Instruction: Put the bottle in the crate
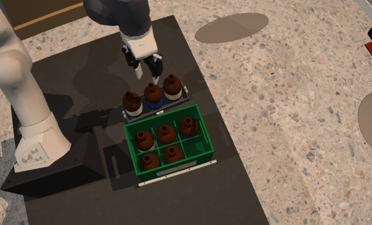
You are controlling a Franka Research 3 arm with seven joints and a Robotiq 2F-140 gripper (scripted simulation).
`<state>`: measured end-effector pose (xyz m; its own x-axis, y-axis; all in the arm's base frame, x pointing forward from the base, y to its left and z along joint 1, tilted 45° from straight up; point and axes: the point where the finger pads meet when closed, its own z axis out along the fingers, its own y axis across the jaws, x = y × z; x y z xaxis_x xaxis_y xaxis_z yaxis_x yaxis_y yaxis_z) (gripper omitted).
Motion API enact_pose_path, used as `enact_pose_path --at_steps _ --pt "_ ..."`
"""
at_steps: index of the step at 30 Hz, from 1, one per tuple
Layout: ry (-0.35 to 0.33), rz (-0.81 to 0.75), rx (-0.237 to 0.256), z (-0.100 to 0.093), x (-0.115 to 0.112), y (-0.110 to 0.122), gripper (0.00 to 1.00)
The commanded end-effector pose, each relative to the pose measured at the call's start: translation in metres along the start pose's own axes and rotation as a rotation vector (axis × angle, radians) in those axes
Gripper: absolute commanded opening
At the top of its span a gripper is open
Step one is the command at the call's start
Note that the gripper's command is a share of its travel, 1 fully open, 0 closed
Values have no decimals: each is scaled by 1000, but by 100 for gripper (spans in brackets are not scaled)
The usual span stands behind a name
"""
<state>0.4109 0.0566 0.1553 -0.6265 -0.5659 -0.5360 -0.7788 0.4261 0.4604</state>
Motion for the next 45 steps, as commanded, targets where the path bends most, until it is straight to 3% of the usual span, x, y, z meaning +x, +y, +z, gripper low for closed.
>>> enact_pose_path --at_steps 1,24,45 --pt "-1 -1 5 4 -1 -2 38" --pt "-1 -1 5 30 -2 -2 38" --pt "-1 -1 5 34 -2 -2 38"
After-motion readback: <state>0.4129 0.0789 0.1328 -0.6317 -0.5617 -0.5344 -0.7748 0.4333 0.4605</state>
